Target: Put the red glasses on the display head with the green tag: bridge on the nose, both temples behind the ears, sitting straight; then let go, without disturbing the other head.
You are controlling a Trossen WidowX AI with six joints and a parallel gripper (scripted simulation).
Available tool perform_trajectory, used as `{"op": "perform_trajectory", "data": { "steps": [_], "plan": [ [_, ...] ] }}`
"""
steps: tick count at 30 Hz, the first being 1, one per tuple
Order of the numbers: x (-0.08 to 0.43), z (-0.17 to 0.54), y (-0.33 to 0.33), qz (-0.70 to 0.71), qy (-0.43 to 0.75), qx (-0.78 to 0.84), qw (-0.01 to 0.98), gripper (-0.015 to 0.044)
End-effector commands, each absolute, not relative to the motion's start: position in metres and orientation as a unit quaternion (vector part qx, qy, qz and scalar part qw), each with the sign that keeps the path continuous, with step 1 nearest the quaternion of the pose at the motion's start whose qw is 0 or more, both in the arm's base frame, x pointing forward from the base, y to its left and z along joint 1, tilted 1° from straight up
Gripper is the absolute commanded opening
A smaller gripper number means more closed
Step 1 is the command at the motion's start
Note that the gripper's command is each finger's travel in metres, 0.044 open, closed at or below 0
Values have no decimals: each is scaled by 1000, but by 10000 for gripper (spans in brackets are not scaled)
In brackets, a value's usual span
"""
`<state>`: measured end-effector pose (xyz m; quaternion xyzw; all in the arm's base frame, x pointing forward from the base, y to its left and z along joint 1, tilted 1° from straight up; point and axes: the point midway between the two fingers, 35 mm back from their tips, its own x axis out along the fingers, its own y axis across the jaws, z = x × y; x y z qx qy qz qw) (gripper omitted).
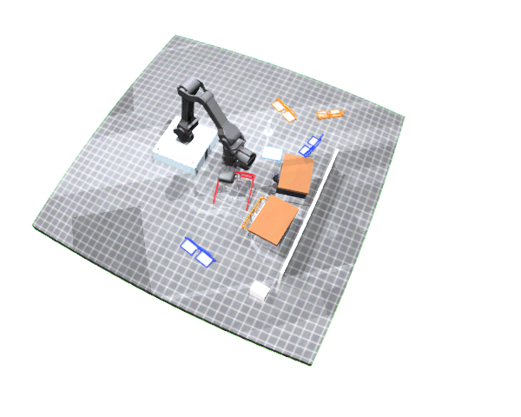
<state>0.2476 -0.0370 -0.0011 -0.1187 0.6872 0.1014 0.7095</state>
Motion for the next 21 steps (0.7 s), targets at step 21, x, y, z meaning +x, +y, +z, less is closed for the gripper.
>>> {"op": "perform_trajectory", "data": {
  "steps": [21],
  "plan": [
    [249, 9, -48, 102, 690, -120, 707, 107]
  ]
}}
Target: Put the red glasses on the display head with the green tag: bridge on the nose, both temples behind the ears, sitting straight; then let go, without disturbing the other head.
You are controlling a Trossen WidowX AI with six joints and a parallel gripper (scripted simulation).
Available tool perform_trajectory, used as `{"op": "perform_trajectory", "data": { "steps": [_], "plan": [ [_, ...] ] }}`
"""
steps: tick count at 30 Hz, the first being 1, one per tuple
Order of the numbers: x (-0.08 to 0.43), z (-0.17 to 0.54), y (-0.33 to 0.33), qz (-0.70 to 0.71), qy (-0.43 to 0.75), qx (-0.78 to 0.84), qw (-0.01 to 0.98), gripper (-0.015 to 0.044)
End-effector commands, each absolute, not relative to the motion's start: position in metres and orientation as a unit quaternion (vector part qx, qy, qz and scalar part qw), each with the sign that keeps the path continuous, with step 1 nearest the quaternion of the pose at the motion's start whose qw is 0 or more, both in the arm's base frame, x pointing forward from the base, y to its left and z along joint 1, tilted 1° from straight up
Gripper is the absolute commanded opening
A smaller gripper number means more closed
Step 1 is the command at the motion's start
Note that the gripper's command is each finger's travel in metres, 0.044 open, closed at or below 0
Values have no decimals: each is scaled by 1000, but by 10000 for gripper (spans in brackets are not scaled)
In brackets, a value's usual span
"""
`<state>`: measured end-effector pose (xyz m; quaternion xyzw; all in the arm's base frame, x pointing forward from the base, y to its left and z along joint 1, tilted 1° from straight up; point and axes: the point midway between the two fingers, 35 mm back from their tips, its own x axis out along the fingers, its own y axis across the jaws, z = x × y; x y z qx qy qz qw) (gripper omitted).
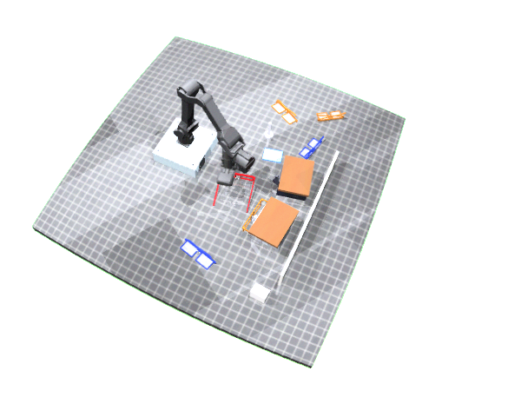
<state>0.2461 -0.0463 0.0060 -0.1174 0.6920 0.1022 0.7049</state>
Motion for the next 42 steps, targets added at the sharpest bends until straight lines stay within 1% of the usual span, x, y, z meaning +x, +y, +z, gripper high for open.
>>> {"op": "perform_trajectory", "data": {
  "steps": [1, 7, 11, 14, 15, 24, 26, 27, 42],
  "plan": [
    [249, 9, -49, 102, 690, -120, 706, 107],
    [244, 54, -37, 102, 690, -120, 707, 107],
    [244, 57, -36, 102, 690, -120, 707, 107],
    [246, 52, -36, 104, 687, -121, 709, 186],
    [246, 52, -36, 104, 687, -121, 709, 200],
    [247, 56, -41, 97, 690, -115, 707, 200],
    [247, 56, -41, 97, 690, -115, 707, 147],
    [247, 56, -41, 97, 690, -115, 707, 140],
    [249, 44, -42, 97, 690, -115, 707, 140]
  ]
}}
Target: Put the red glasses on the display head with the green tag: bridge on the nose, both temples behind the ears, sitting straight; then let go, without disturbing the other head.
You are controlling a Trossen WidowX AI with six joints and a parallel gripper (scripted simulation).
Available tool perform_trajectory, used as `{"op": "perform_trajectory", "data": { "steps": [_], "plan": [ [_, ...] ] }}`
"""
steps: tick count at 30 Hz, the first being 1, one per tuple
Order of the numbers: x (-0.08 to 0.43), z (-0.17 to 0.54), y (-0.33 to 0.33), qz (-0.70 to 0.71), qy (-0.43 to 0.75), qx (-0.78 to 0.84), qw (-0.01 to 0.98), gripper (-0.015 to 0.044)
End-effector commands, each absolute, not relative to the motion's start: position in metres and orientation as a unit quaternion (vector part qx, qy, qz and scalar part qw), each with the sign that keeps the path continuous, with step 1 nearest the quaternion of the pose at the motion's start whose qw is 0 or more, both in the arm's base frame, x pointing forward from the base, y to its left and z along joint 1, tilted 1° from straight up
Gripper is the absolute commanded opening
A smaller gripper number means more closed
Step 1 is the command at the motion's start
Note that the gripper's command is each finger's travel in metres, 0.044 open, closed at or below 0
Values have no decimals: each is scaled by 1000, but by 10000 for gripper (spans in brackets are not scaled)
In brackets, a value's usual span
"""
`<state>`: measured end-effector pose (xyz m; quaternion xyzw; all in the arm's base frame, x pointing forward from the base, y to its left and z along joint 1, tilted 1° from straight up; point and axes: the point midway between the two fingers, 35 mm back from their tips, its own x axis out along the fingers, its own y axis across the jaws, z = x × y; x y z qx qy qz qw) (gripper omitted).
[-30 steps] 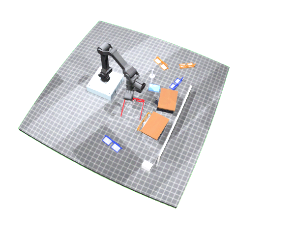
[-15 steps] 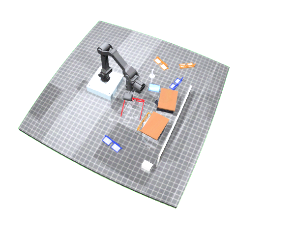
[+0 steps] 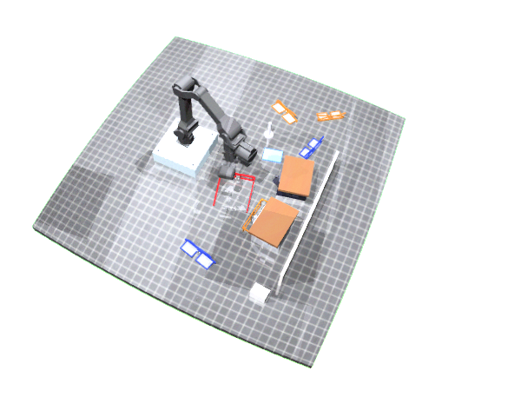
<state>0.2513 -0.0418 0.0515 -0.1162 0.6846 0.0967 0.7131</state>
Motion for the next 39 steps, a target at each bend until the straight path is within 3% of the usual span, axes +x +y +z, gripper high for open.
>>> {"op": "perform_trajectory", "data": {
  "steps": [1, 36, 39],
  "plan": [
    [249, 42, -42, 97, 690, -115, 707, 140],
    [249, -4, -42, 97, 691, -115, 707, 140],
    [252, -1, -42, 97, 687, -115, 711, 120]
  ]
}}
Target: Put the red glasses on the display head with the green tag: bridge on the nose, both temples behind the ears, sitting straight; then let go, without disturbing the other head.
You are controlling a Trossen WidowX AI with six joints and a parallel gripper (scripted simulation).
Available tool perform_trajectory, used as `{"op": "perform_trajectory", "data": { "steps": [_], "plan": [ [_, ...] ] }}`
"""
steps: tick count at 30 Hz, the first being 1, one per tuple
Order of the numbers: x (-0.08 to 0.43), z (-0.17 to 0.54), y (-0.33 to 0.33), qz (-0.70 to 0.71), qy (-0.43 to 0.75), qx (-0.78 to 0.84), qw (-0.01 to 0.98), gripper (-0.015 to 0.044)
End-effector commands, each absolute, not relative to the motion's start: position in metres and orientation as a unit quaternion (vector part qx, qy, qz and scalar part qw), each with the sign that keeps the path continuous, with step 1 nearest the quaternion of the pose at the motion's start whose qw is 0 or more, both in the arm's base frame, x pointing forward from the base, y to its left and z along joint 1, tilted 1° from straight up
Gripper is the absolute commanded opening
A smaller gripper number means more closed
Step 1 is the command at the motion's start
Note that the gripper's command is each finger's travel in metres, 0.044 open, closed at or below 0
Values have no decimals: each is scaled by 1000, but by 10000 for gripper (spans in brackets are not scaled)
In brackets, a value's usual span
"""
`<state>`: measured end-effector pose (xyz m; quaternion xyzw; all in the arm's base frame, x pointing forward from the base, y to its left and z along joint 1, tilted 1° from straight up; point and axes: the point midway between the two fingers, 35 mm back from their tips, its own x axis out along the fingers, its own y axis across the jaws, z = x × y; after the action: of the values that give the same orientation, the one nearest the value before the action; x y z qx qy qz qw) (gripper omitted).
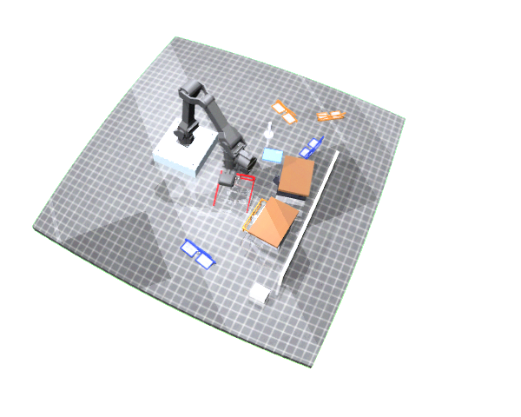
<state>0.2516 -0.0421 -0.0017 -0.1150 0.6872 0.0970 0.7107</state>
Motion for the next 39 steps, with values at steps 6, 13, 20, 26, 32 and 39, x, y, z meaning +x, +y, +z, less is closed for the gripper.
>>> {"op": "perform_trajectory", "data": {
  "steps": [6, 13, 20, 26, 32, 39],
  "plan": [
    [252, -1, -42, 97, 687, -115, 711, 80],
    [252, -1, -42, 97, 687, -115, 711, 33],
    [252, -1, -42, 97, 687, -115, 711, 0],
    [254, 19, -43, 97, 688, -115, 710, 0],
    [253, 58, -43, 97, 689, -115, 709, 0],
    [247, 97, -45, 97, 690, -115, 708, 0]
  ]
}}
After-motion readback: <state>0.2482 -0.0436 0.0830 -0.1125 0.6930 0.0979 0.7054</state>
